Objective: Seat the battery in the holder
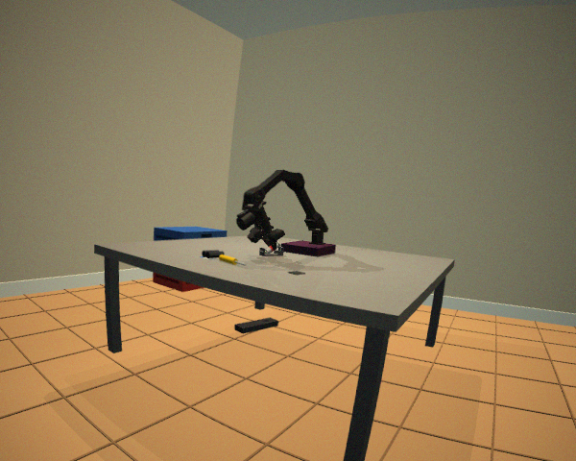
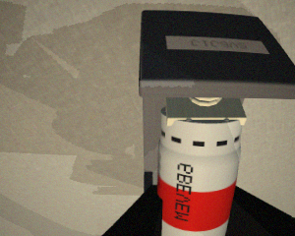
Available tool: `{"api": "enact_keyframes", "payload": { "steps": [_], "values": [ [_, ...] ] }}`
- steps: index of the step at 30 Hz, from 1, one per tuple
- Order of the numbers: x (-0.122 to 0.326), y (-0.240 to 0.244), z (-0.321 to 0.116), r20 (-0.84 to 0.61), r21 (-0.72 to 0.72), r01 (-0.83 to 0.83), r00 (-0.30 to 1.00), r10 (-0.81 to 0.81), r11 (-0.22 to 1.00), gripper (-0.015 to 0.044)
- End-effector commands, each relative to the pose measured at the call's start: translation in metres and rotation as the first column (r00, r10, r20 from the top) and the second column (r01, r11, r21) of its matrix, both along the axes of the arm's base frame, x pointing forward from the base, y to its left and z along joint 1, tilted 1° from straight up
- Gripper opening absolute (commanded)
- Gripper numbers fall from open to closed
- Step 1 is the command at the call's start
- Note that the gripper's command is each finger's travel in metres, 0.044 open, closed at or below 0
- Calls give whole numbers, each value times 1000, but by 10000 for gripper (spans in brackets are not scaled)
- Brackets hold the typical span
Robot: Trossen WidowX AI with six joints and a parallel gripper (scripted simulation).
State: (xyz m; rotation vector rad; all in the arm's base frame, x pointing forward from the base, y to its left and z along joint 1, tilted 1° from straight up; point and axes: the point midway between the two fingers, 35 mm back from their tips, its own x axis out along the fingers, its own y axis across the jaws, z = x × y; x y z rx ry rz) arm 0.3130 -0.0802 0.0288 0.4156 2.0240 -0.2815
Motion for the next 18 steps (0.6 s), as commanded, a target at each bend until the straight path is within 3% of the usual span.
{"api": "enact_keyframes", "payload": {
  "steps": [1, 18],
  "values": [
    [5, -2, 0, 10, -4, -5, 1000, 5, 1000, 88],
    [13, -6, 0, 11, -6, -4, 1000, 4, 1000, 88]
  ]
}}
